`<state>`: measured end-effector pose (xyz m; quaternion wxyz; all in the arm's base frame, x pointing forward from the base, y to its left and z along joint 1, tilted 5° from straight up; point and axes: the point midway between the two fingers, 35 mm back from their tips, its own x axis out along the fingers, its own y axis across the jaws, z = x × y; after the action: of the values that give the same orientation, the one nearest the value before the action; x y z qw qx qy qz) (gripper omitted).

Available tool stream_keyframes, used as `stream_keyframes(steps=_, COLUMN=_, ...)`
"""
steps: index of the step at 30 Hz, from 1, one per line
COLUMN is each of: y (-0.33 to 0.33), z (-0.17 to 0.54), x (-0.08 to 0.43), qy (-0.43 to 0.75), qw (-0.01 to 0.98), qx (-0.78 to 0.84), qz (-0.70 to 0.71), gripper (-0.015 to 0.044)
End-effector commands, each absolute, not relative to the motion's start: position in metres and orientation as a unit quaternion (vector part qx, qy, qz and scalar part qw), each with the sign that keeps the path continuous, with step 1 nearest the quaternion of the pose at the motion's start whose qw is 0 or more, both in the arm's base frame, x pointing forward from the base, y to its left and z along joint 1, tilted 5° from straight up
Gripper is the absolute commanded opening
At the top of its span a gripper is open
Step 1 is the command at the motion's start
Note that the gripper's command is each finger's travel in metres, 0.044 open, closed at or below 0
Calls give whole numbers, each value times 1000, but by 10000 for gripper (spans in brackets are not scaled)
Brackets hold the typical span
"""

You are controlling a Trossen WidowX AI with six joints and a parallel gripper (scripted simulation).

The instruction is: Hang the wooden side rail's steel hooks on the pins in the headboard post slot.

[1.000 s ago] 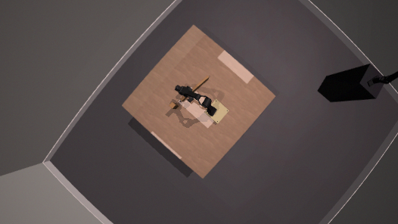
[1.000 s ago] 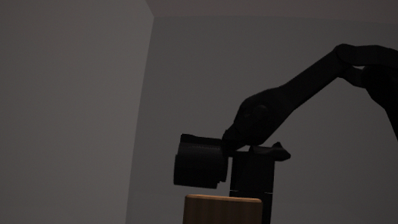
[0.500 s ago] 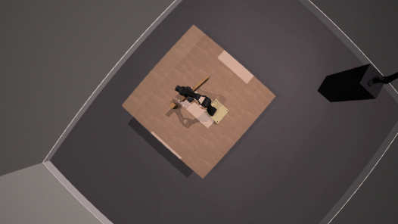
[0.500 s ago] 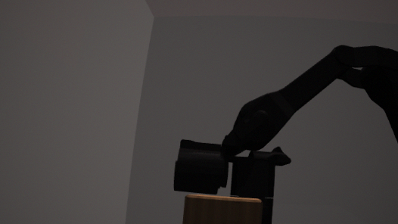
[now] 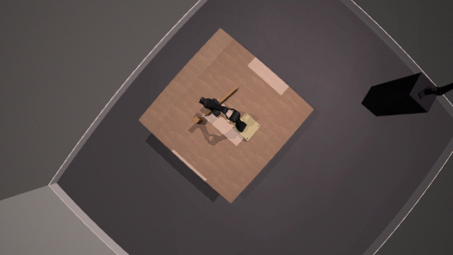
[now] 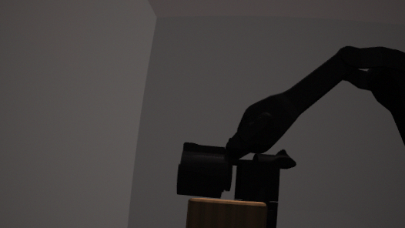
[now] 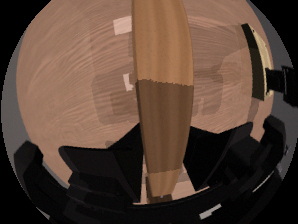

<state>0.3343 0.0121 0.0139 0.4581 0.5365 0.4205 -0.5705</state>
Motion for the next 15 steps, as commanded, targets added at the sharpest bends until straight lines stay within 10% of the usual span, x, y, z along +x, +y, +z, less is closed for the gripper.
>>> stream_keyframes(steps=1, y=11, z=12, x=334, qy=421, qw=460, qx=533, qz=-572, gripper=0)
stream_keyframes(steps=15, y=11, z=14, x=340, qy=443, qw=480, qx=515, qz=-555, gripper=0)
